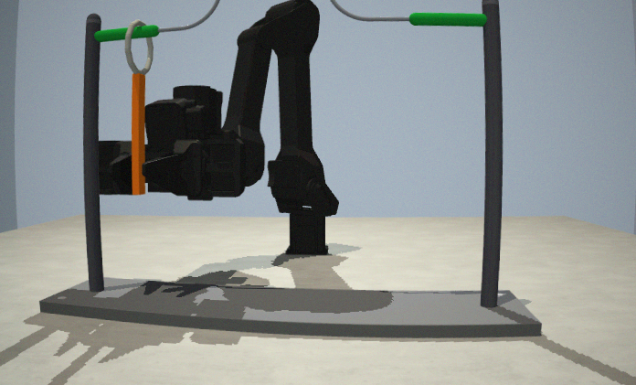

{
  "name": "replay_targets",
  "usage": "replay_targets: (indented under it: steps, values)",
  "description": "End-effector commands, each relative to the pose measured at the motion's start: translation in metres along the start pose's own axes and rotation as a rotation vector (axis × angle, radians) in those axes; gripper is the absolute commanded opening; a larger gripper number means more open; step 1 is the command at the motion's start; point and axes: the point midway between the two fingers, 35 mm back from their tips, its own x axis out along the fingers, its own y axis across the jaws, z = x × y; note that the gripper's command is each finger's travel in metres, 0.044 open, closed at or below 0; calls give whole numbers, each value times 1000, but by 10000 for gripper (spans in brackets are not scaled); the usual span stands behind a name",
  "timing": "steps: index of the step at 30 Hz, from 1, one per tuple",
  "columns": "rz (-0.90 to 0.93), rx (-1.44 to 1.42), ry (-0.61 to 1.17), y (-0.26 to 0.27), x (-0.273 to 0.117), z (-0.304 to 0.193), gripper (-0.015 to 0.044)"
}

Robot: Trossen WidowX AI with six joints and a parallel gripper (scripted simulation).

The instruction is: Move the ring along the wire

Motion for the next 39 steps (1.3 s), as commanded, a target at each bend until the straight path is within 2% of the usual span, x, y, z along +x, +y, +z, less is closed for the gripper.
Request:
replay_targets:
  steps: [1,33,38,39]
  values:
    - [-1,6,3,1,6,-2,160]
    - [-1,6,3,1,8,-2,160]
    - [2,4,4,2,7,-2,29]
    - [2,4,4,2,7,-2,22]
